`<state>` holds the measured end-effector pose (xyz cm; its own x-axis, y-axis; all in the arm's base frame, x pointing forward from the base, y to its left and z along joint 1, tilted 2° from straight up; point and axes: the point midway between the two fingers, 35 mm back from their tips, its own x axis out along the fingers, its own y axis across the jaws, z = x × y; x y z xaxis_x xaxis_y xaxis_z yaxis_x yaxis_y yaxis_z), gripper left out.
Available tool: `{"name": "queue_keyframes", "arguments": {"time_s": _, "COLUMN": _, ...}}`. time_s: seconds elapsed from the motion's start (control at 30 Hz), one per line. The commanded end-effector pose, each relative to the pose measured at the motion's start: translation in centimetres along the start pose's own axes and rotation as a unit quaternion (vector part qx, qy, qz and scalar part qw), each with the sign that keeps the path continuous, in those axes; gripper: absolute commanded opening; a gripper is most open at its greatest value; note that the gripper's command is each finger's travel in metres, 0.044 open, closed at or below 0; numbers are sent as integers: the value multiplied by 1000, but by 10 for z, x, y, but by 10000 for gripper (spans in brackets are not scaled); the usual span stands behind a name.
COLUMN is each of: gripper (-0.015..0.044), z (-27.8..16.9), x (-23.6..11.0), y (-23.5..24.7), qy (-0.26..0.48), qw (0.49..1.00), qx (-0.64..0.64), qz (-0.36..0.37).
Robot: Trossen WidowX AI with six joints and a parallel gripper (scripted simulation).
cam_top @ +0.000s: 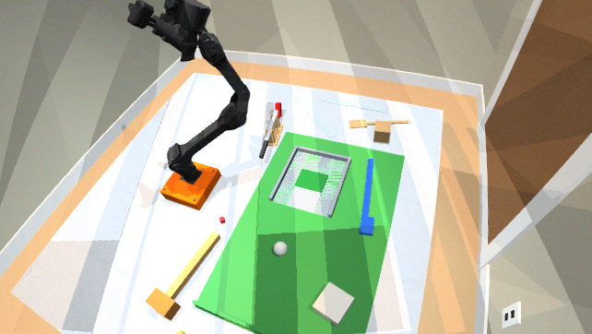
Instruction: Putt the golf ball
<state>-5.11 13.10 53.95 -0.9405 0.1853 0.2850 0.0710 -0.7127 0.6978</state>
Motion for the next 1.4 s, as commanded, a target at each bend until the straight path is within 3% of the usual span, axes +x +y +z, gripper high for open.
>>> {"name": "queue_keyframes", "arguments": {"time_s": 0.0, "gripper": 440, "z": -61, "x": 30, "y": 40, "qy": 108, "qw": 986, "qx": -82, "qz": 95}}
{"name": "queue_keyframes", "arguments": {"time_s": 0.13, "gripper": 440, "z": -113, "x": 34, "y": 76, "qy": 189, "qw": 952, "qx": -143, "qz": 194}}
{"name": "queue_keyframes", "arguments": {"time_s": 0.3, "gripper": 440, "z": -176, "x": 13, "y": 121, "qy": 266, "qw": 881, "qx": -215, "qz": 328}}
{"name": "queue_keyframes", "arguments": {"time_s": 0.63, "gripper": 440, "z": -267, "x": -105, "y": 178, "qy": 330, "qw": 654, "qx": -319, "qz": 601}}
{"name": "queue_keyframes", "arguments": {"time_s": 1.0, "gripper": 440, "z": -287, "x": -282, "y": 156, "qy": 272, "qw": 331, "qx": -341, "qz": 837}}
{"name": "queue_keyframes", "arguments": {"time_s": 1.37, "gripper": 440, "z": -236, "x": -416, "y": 46, "qy": 118, "qw": 1, "qx": -272, "qz": 955}}
